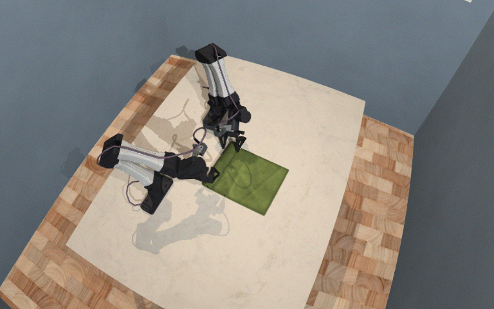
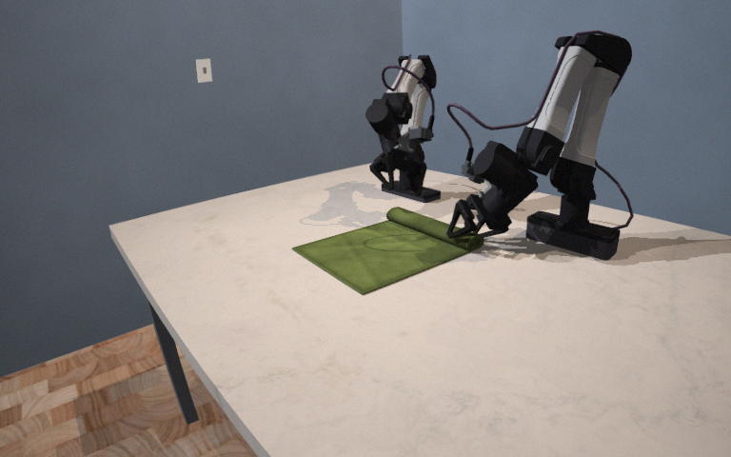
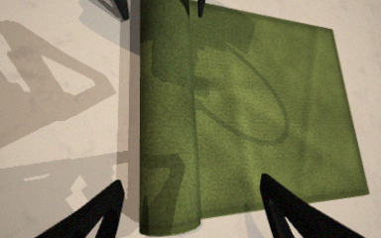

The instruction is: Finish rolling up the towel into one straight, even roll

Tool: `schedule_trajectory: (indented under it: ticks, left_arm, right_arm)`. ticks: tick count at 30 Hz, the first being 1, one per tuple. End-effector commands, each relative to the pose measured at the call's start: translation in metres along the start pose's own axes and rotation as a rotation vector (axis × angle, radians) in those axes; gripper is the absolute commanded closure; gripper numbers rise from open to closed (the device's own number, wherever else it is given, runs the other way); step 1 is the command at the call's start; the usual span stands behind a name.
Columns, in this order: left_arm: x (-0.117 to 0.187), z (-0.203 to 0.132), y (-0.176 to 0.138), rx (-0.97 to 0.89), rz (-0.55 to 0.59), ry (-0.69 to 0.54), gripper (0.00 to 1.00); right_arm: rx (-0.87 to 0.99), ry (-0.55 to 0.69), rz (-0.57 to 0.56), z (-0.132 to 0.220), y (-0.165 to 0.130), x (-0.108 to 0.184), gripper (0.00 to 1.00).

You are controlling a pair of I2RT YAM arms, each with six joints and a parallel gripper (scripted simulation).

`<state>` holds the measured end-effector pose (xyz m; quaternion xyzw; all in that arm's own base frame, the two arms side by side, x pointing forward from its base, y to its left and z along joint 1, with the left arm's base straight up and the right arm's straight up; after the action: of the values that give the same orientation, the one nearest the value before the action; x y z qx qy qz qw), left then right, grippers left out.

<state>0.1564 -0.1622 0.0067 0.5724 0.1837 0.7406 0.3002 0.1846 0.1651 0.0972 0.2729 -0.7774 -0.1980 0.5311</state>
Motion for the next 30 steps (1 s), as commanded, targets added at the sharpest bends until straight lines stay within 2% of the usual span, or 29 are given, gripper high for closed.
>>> schedule_trajectory:
  ticks: [1,11,27,30]
  left_arm:
    - [-0.0023,0.0124,0.0049,-0.027,-0.011,0.037,0.19]
    - [-0.0052,0.0114,0.0025,-0.027,-0.011,0.037,0.62]
    - [-0.0052,0.0114,0.0025,-0.027,-0.011,0.037,0.77]
    - [-0.0052,0.0114,0.0025,-0.027,-0.011,0.037,0.77]
  right_arm:
    - [0.008,-0.001,0.005,0.0005,-0.0017,-0.0028,0.02]
    - [0.008,-0.001,0.005,0.0005,-0.0017,-0.0028,0.02]
    - [0.008,-0.001,0.005,0.0005,-0.0017,-0.0028,0.02]
    - [0.008,-0.001,0.005,0.0005,-0.0017,-0.0028,0.02]
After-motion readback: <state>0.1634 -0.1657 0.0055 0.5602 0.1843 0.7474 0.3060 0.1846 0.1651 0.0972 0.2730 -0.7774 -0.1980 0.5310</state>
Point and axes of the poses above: on each arm, the point where the finger pads meet when closed, its own x axis back along the fingers, its own z axis across the jaws, y = z × x, the point moved 3 cm from there along x, back along the fingers, and after that the axes turned 2 degrees about x, right-handed, at the moved point
